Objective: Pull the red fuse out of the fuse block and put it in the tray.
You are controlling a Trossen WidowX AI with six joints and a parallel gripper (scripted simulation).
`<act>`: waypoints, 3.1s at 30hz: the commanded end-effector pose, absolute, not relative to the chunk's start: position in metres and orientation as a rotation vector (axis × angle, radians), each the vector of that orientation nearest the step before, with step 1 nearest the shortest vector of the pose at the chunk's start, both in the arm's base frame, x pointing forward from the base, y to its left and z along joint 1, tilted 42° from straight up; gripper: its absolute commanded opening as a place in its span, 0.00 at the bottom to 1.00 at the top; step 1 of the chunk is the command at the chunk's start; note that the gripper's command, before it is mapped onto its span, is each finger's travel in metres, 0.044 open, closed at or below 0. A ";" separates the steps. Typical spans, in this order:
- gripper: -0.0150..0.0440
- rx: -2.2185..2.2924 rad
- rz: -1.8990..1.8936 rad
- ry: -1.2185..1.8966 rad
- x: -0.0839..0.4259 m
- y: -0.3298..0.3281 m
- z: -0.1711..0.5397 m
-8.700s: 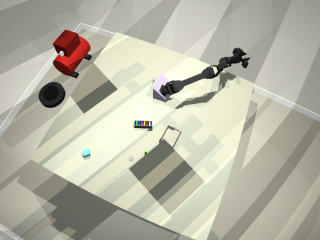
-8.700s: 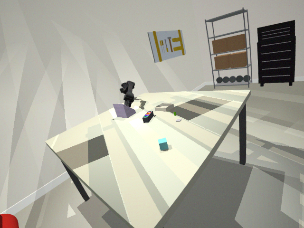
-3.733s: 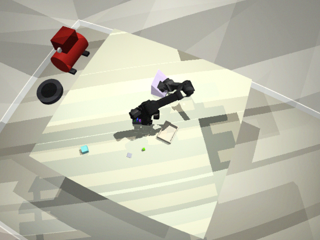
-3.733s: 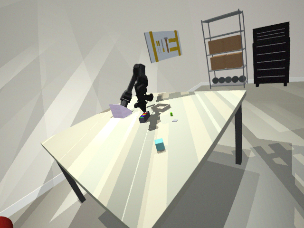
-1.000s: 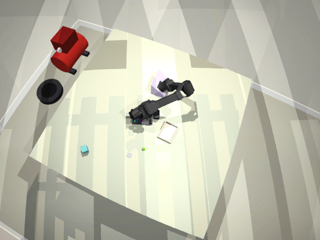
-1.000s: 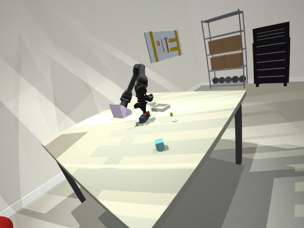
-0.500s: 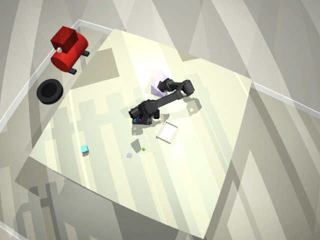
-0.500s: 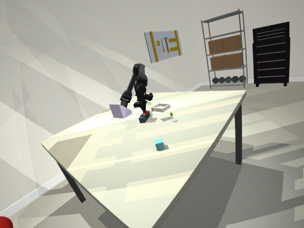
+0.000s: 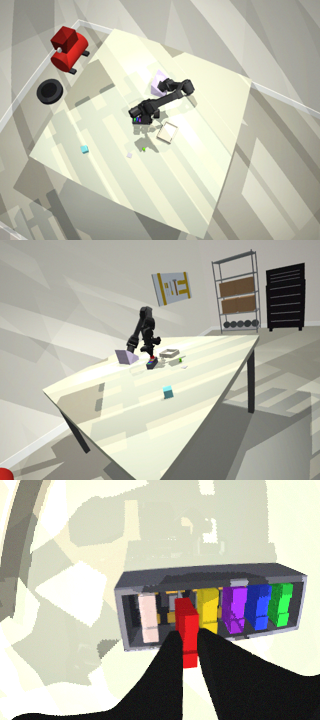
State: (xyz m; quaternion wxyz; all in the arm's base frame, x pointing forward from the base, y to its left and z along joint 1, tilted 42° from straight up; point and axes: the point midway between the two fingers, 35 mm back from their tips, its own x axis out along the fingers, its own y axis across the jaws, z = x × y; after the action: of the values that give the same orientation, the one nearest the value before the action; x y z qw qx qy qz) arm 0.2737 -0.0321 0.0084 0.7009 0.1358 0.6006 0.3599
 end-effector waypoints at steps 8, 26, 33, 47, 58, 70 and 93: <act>0.25 0.295 0.803 1.337 0.274 -0.036 0.013; 0.25 0.296 0.803 1.337 0.274 -0.047 0.025; 0.25 0.296 0.803 1.338 0.273 -0.054 0.033; 0.25 0.285 0.787 1.343 0.295 0.002 0.086; 0.25 0.296 0.801 1.335 0.294 0.063 0.140; 0.25 0.301 0.808 1.333 0.292 0.082 0.147; 0.25 0.303 0.810 1.332 0.292 0.104 0.123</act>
State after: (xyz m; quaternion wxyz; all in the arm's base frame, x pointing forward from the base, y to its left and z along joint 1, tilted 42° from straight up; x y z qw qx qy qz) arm 0.2936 0.1022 0.1263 0.7035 0.1322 0.5960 0.3639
